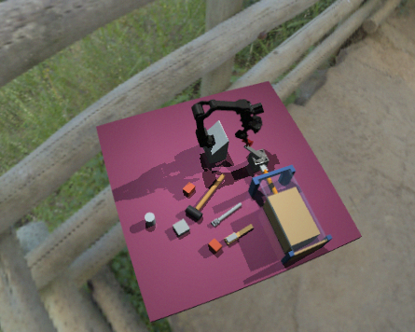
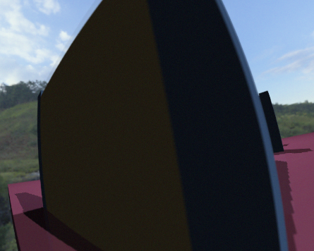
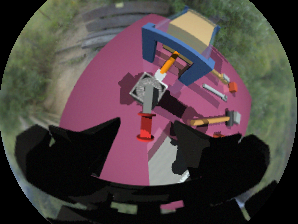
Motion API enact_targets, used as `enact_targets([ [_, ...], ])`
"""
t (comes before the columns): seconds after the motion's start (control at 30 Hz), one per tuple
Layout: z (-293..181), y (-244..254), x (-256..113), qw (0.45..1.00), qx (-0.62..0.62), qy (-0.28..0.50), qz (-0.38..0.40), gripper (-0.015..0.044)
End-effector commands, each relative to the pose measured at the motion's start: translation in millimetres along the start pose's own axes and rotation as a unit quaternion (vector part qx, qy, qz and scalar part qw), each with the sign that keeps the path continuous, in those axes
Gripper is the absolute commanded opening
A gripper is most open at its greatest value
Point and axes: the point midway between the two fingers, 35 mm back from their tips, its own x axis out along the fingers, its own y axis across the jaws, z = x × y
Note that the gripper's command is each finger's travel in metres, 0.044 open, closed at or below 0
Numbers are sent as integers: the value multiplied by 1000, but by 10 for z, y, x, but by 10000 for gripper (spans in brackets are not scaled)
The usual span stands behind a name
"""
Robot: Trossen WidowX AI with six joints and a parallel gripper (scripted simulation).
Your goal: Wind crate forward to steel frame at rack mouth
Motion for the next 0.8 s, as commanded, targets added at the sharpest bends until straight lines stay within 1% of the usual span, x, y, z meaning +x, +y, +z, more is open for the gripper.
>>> enact_targets([
  [0.0,-15,-18,17,1000,6,-11,1,440],
  [0.77,-141,12,343,1000,6,-12,-1,440],
])
